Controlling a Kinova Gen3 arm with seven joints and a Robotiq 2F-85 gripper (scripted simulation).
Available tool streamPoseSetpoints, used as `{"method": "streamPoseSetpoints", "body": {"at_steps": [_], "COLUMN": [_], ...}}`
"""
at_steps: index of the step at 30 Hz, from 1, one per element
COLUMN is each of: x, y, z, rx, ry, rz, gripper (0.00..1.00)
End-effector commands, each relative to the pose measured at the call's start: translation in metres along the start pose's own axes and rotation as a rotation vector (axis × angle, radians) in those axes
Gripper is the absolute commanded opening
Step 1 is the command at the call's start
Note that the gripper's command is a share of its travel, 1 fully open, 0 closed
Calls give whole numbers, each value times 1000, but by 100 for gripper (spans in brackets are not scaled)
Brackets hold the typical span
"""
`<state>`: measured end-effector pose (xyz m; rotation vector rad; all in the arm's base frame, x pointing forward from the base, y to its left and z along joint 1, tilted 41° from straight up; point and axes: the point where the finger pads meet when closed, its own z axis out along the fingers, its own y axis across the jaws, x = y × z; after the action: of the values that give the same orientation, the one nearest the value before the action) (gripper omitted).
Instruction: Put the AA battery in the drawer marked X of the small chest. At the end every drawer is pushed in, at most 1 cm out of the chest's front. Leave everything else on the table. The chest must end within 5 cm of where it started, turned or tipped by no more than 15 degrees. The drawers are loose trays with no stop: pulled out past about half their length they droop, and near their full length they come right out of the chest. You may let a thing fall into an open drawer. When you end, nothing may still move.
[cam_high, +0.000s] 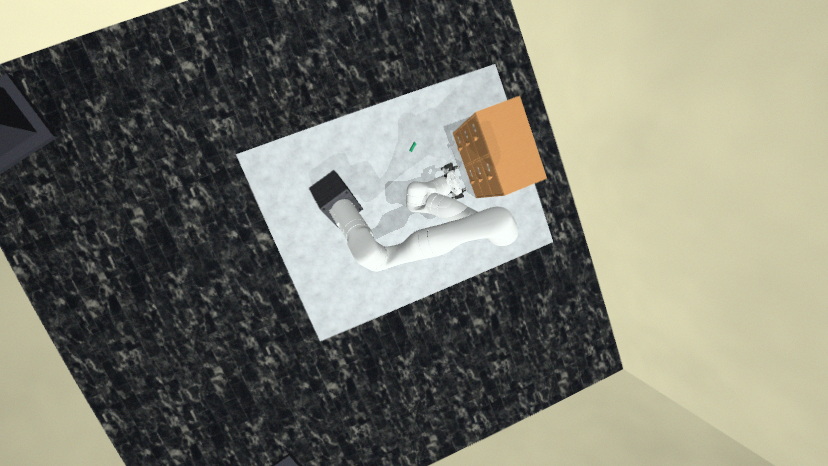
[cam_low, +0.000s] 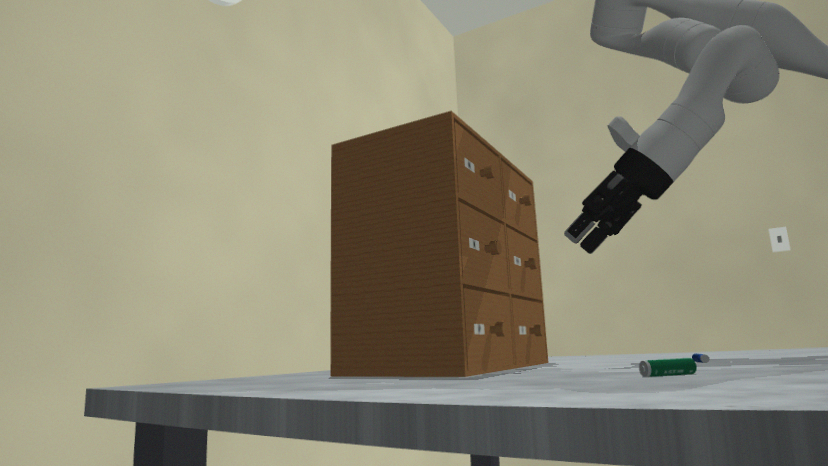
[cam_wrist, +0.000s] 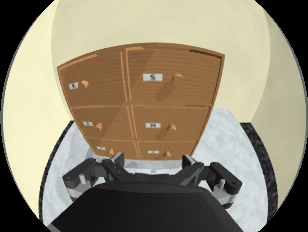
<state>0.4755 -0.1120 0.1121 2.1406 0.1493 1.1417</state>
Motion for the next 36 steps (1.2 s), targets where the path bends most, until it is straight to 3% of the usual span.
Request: {"method": "streamPoseSetpoints", "body": {"at_steps": [1,16,36], "x": [-12,-15,-16], "y": [-2,-2,-2], "z": [3,16,25], "rx": [0,2,2], "ry": [-14,101,175], "rz": [-18,-18,-18], "gripper": [100,100,100]}}
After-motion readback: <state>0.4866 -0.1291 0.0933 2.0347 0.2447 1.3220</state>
